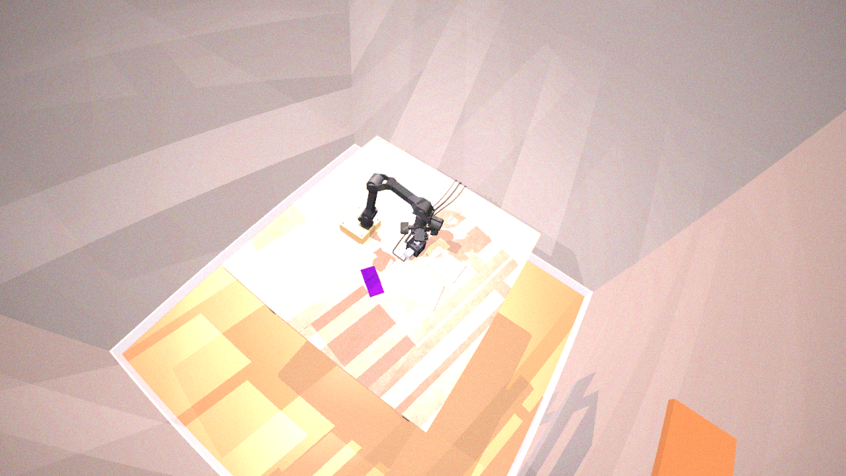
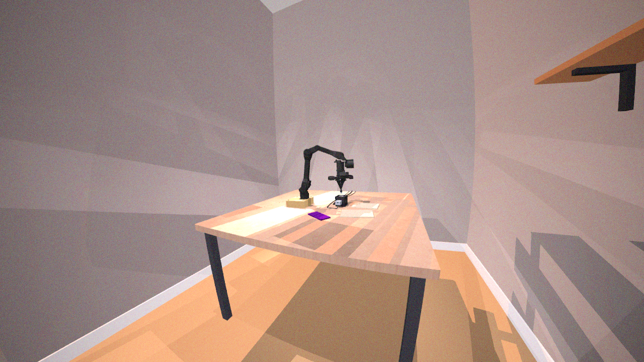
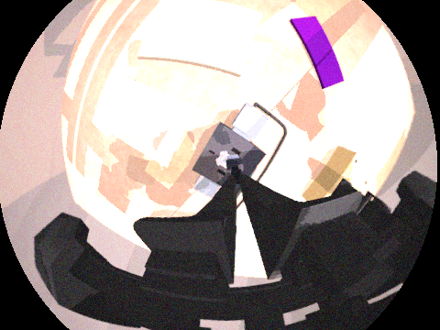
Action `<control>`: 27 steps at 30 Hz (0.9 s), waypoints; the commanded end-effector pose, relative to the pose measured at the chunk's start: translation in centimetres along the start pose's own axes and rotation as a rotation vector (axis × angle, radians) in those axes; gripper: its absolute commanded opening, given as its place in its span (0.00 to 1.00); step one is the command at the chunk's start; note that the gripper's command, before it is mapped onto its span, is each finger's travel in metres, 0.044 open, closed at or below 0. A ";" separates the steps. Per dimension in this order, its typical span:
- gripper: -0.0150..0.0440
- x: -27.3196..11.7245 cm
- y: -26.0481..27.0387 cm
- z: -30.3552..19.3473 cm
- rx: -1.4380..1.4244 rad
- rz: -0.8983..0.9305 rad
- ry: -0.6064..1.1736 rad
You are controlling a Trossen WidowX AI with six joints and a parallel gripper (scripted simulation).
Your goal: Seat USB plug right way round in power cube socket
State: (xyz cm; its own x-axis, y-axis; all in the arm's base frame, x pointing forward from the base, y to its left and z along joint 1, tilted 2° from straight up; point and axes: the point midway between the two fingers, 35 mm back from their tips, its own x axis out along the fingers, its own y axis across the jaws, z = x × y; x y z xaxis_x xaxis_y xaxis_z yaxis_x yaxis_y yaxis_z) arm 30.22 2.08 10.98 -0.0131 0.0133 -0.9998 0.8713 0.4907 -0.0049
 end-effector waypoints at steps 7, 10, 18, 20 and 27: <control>0.25 0.0 0.0 0.0 0.274 -0.001 0.000; 0.25 0.0 0.0 0.0 0.353 -0.001 0.000; 0.25 0.0 0.0 0.0 0.562 -0.001 0.000; 0.25 0.0 0.0 0.0 0.611 -0.001 0.000; 0.25 0.0 0.0 0.0 0.630 -0.001 0.000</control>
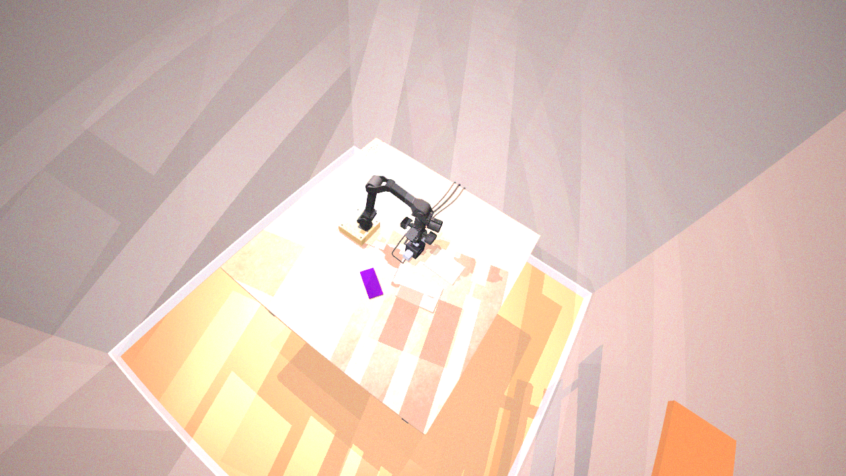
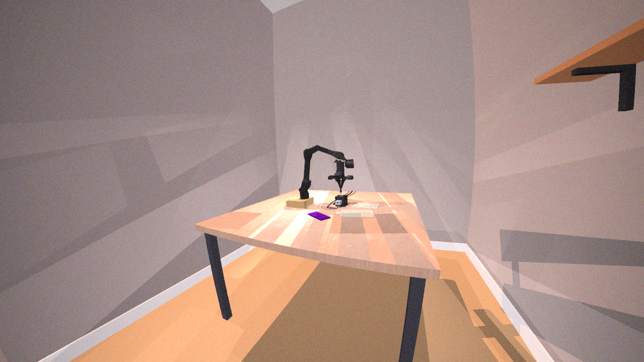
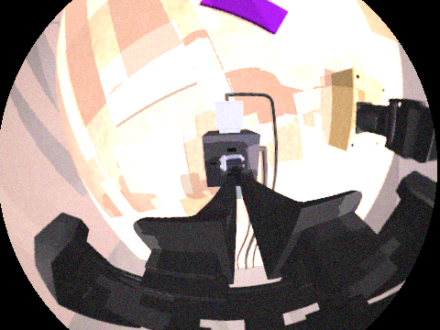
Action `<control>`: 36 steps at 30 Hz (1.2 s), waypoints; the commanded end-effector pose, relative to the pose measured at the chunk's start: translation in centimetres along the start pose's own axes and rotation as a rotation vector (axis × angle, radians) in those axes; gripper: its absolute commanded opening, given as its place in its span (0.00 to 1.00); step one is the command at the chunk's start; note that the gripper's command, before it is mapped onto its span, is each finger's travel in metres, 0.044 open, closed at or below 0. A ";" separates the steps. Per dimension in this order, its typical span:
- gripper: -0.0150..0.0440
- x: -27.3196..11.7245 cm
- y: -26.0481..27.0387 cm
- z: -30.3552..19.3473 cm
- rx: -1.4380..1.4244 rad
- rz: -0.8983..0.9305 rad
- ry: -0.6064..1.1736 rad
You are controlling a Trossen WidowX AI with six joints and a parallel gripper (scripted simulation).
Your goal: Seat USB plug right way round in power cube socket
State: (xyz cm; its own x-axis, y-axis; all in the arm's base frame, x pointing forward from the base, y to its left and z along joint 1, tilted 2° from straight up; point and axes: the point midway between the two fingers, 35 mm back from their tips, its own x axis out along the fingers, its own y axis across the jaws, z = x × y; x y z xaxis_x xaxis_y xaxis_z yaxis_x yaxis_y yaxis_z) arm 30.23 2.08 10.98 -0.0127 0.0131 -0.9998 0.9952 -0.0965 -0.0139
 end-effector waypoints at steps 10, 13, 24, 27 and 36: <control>0.25 0.0 0.0 0.0 0.015 0.000 0.001; 0.25 0.0 0.0 0.0 0.016 0.000 0.004; 0.25 0.2 0.0 -0.1 0.023 0.000 0.014; 0.25 0.2 0.0 -0.1 0.025 0.000 0.017; 0.25 0.3 0.0 -0.2 0.031 0.000 0.025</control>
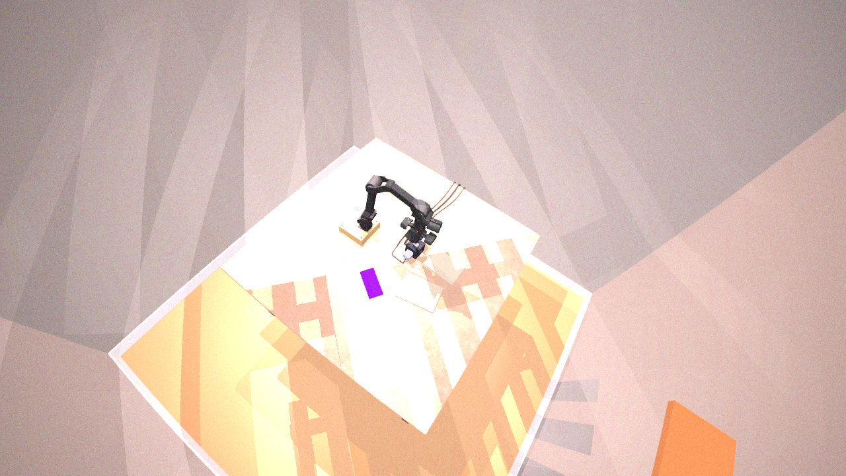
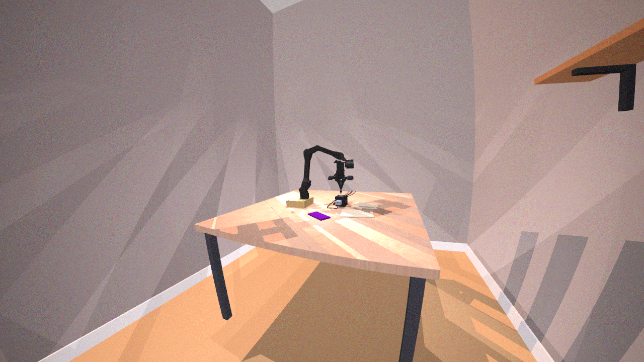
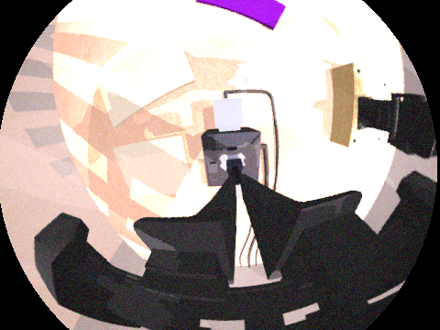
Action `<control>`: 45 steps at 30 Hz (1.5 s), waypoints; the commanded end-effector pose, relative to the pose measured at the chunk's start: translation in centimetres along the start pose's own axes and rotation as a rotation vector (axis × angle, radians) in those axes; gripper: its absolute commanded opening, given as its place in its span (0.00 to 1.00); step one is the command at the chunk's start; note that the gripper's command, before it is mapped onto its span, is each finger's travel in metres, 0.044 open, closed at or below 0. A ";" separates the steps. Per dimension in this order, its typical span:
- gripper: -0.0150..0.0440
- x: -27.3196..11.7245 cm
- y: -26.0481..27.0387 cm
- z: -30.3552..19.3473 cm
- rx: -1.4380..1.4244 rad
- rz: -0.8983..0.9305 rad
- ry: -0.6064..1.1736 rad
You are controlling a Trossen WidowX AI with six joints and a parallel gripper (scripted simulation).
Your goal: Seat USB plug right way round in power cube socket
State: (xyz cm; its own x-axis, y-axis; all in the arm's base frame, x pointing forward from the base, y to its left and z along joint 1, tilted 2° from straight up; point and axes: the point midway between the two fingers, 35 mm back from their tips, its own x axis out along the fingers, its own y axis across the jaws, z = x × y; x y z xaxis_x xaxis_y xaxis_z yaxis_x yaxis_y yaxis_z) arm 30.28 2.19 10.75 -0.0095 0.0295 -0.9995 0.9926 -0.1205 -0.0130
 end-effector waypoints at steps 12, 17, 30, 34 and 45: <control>0.25 0.2 0.0 -0.2 0.014 -0.001 0.019; 0.25 0.3 0.0 -0.2 0.017 -0.001 0.023; 0.25 0.4 0.0 -0.3 0.025 -0.001 0.035; 0.25 0.5 0.0 -0.3 0.027 -0.001 0.039; 0.25 0.6 0.0 -0.4 0.034 0.000 0.048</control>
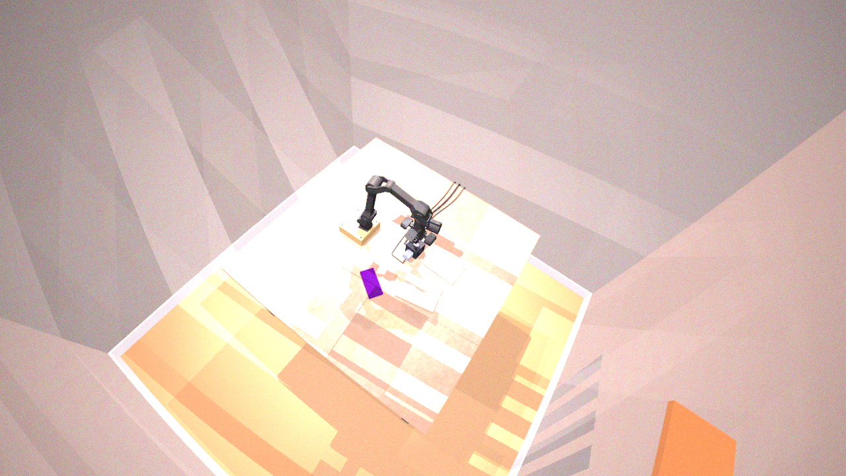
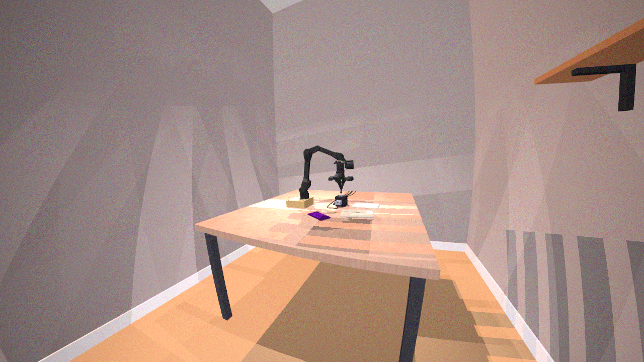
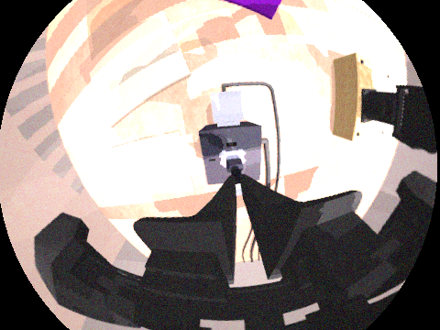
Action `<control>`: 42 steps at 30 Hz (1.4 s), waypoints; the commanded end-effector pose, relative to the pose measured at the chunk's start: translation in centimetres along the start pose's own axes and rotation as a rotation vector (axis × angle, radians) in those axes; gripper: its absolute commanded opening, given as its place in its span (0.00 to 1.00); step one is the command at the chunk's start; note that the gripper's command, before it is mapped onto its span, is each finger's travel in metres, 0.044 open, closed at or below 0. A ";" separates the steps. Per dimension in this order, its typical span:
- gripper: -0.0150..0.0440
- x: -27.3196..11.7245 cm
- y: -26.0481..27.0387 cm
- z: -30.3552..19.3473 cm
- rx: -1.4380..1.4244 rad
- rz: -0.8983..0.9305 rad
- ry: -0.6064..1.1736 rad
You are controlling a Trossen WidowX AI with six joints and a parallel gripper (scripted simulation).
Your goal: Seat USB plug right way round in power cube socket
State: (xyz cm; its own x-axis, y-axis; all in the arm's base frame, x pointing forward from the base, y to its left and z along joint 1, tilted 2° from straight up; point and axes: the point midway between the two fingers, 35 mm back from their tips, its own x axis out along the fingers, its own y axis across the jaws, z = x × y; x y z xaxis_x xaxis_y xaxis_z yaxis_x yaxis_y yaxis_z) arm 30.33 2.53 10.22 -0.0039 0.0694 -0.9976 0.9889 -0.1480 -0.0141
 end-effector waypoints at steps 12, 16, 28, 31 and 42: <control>0.25 0.2 0.0 -0.2 0.014 0.000 0.019; 0.25 0.3 0.0 -0.2 0.016 0.000 0.022; 0.25 0.4 0.0 -0.3 0.024 0.000 0.033; 0.25 0.4 0.0 -0.3 0.025 0.001 0.036; 0.25 0.6 0.0 -0.4 0.032 0.001 0.046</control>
State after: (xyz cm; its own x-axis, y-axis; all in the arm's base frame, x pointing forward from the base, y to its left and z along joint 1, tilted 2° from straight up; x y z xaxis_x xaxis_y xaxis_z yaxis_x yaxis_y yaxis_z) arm 30.37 2.84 9.70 0.0031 0.1062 -0.9943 0.9847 -0.1735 -0.0154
